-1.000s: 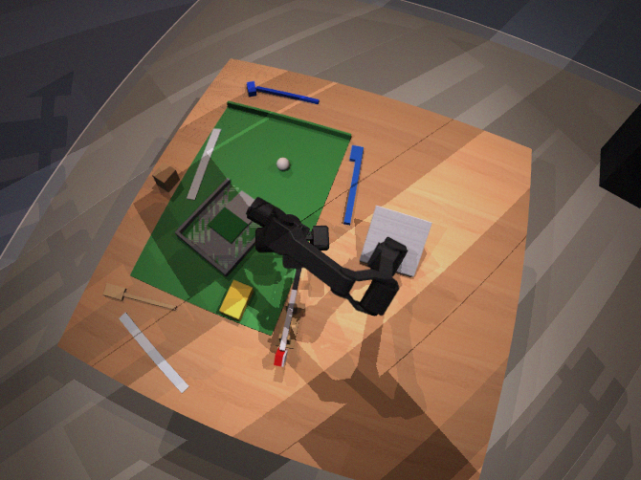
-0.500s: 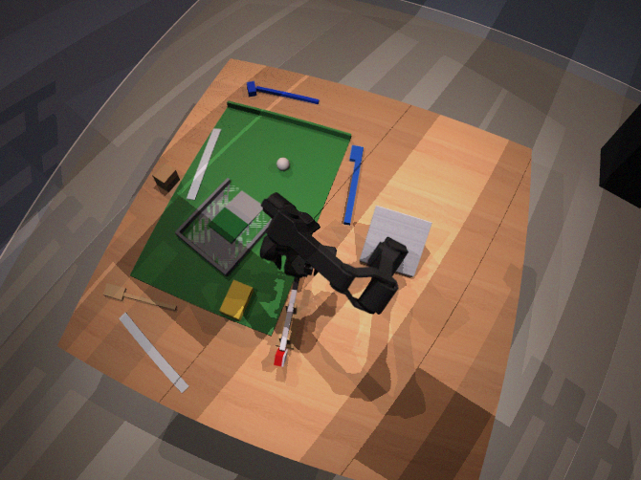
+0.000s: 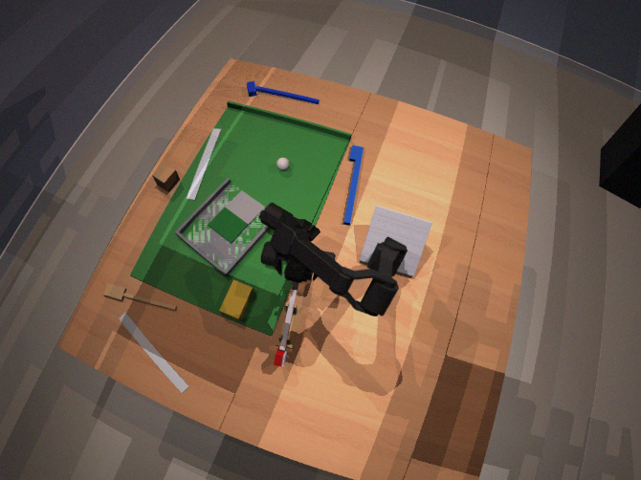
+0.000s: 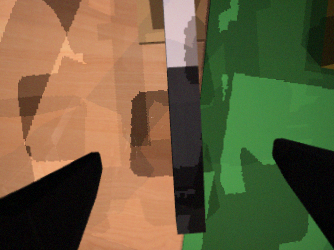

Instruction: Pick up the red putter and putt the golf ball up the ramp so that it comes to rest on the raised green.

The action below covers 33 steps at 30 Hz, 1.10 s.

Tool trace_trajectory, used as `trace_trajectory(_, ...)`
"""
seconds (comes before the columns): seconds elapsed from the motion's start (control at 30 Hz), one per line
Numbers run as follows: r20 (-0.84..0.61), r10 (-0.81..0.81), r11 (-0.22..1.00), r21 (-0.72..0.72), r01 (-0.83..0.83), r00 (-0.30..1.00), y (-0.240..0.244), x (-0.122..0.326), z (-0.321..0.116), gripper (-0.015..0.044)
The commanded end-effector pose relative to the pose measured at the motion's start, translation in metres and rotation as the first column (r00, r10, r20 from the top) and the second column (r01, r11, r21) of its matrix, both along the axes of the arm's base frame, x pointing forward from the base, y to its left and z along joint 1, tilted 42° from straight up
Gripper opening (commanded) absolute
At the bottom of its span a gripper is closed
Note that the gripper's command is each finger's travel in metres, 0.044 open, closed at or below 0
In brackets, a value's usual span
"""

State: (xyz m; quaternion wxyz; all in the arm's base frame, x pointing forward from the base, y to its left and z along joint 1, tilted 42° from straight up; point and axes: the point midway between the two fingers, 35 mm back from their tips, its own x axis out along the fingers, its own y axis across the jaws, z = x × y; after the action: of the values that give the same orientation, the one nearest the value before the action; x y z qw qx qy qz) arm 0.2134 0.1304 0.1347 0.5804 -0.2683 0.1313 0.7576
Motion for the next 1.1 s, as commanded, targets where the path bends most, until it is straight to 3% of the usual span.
trace_trajectory(0.0, -0.008, -0.003, 1.0, 0.004, 0.003, 1.0, 0.006, -0.002, -0.006, 0.044)
trace_trajectory(0.63, -0.008, -0.003, 1.0, 0.006, 0.003, 1.0, 0.021, -0.005, -0.023, 0.044)
trace_trajectory(1.07, 0.0, 0.0, 1.0, 0.002, 0.0, 1.0, 0.019, -0.004, -0.021, 0.0099)
